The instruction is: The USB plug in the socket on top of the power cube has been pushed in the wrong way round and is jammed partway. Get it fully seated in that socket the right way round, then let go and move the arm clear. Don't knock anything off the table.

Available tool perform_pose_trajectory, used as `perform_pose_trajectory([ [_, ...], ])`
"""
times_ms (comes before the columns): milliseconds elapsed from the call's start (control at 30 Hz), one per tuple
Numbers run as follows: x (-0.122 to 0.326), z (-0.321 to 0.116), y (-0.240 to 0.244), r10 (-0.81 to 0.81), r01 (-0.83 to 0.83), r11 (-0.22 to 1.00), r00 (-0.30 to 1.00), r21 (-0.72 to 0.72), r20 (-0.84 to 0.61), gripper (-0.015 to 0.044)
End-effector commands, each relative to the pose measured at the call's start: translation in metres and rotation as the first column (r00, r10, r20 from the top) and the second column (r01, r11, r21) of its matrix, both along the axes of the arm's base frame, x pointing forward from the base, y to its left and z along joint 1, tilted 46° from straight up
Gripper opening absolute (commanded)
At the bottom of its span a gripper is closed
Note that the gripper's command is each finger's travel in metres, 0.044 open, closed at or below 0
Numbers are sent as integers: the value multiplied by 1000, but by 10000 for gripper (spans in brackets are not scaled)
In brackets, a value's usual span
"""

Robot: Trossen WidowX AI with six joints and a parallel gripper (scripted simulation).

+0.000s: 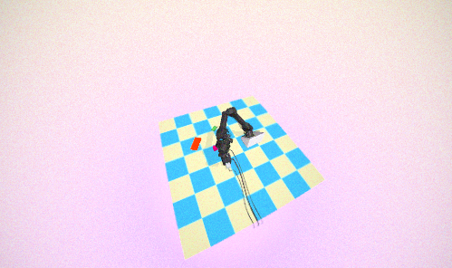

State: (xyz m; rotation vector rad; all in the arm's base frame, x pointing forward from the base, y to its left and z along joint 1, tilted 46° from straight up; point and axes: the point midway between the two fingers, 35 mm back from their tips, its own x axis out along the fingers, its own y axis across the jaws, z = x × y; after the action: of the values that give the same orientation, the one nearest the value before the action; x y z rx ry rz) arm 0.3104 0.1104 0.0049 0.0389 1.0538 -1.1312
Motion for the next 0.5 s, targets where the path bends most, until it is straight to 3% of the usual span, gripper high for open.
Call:
perform_pose_trajectory([
  [0,0,0,0,77,-77,997,994,1,-78,0],
  [467,0,0,0,319,-323,945,889,45,-329,0],
])
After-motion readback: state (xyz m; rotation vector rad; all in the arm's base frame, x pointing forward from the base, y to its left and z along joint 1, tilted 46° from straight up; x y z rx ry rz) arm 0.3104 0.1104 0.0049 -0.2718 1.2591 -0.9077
